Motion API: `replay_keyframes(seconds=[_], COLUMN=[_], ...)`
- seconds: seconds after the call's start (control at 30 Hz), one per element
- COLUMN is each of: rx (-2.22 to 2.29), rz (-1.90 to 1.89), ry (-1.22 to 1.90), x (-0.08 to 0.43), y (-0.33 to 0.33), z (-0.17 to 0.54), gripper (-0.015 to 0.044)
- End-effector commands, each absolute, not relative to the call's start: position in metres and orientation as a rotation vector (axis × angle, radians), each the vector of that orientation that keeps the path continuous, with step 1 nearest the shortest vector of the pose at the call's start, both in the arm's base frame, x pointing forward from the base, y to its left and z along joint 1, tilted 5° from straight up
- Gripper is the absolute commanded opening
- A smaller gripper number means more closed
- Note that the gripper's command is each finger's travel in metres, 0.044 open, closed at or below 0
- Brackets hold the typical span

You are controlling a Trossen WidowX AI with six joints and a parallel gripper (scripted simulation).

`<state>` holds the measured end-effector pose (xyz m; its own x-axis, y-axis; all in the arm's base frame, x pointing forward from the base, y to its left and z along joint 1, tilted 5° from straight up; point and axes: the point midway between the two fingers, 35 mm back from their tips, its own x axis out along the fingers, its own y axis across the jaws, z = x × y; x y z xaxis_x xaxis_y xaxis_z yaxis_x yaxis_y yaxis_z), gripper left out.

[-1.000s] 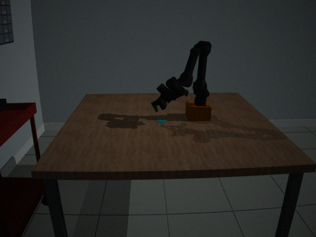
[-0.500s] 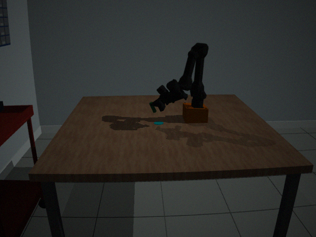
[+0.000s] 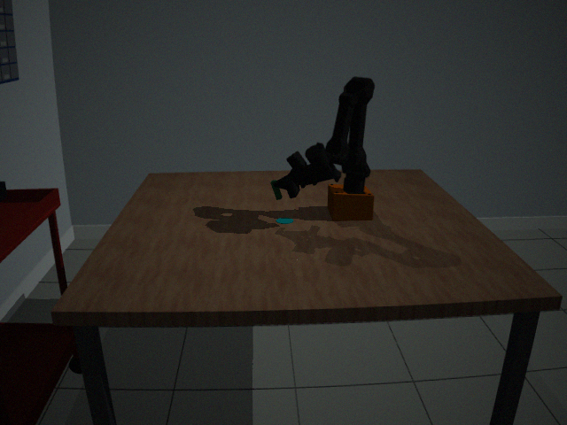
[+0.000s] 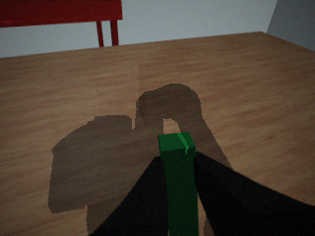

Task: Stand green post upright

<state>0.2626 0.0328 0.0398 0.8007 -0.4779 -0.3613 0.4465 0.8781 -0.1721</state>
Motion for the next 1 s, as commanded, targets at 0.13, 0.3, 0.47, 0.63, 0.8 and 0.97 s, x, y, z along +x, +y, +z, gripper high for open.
replay_keyframes(seconds=[0.13, 0.3, 0.47, 0.63, 0.8, 0.97], rx=[-0.077, -0.071, -0.063, -0.055, -0.046, -0.037], rz=[-0.501, -0.505, -0.51, -0.514, -0.519, -0.524], ry=[0.363, 0.334, 0.306, 0.279, 0.252, 0.225], x=[0.256, 0.252, 0.248, 0.243, 0.239, 0.234], y=[0.032, 0.031, 0.029, 0.028, 0.026, 0.024], z=[0.044, 0.046, 0.049, 0.052, 0.054, 0.057], gripper=[0.0023, 0.0023, 0.0023, 0.0023, 0.0023, 0.0023])
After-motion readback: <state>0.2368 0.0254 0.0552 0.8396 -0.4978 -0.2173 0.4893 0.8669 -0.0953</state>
